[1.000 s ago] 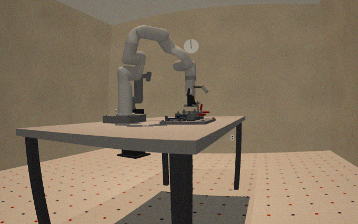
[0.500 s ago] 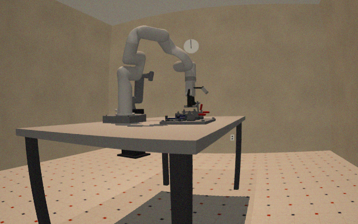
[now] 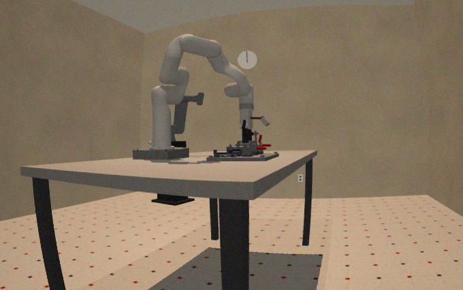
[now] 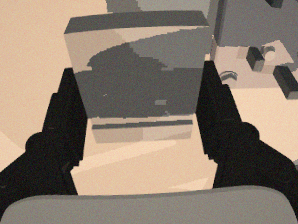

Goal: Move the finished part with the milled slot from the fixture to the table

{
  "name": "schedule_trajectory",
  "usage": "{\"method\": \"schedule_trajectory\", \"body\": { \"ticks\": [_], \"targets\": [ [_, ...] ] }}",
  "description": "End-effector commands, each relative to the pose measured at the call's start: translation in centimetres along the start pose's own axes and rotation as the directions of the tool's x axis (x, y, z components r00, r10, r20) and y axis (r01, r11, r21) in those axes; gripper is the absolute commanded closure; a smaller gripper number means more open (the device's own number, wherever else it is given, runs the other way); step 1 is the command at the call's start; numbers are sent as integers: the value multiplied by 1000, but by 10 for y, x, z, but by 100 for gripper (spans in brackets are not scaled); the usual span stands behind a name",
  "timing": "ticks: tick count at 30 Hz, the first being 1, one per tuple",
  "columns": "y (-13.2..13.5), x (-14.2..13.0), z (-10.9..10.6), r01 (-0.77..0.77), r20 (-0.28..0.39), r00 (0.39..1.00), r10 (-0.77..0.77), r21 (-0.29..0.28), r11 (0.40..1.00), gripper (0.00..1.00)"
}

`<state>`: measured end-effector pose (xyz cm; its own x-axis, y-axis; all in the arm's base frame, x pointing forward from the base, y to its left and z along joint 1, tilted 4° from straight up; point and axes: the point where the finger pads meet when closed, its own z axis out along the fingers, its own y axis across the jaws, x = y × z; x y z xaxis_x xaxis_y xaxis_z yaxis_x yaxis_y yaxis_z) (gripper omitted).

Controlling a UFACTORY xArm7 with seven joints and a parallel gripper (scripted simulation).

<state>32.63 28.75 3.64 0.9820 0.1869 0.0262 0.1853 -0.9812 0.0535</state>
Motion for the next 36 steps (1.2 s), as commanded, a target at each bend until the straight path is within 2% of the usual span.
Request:
{"method": "schedule_trajectory", "body": {
  "ticks": [1,20,36],
  "targets": [
    [-1,2,13,0,-5,1000,0,0,1000,100],
    [-2,2,49,0,-5,1000,0,0,1000,100],
    [-2,2,54,0,-5,1000,0,0,1000,100]
  ]
}}
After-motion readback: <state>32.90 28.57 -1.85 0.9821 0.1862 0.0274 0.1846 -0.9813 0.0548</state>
